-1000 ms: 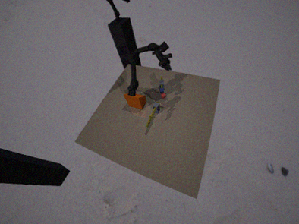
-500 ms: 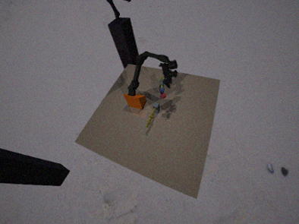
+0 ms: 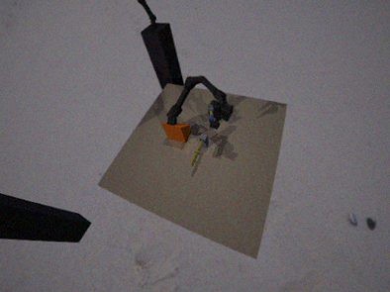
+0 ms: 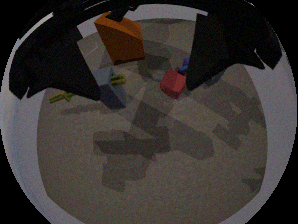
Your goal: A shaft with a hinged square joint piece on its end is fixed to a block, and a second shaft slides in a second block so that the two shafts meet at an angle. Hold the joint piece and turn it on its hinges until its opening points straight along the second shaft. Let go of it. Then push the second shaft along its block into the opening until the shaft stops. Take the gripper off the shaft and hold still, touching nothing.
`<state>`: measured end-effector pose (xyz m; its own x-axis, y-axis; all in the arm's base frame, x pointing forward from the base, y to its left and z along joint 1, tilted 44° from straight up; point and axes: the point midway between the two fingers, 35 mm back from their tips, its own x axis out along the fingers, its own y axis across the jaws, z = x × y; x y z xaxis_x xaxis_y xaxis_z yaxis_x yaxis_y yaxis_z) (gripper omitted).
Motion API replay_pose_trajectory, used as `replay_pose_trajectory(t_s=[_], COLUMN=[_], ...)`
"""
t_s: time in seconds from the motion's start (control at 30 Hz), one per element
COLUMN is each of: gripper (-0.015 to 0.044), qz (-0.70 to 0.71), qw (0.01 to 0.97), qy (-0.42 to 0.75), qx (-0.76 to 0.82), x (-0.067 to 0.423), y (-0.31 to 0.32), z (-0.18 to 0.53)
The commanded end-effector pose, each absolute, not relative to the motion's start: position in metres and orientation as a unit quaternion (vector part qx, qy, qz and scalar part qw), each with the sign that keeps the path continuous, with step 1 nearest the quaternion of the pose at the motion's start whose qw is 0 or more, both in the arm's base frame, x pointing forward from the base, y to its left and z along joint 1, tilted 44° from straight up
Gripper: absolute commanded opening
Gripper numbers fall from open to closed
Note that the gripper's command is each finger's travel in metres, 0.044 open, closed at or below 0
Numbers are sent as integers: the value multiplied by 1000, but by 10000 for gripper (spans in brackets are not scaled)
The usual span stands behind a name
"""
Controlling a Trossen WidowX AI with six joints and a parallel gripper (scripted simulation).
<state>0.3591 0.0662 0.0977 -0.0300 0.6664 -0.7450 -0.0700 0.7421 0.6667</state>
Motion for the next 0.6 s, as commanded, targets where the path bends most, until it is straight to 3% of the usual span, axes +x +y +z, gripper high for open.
replay_pose_trajectory(t_s=[0.0,0.57], gripper=[440,440], qz=[288,146], qw=[648,562], qy=[664,722], qx=[236,375], x=[357,358], y=[69,77], z=[93,84])
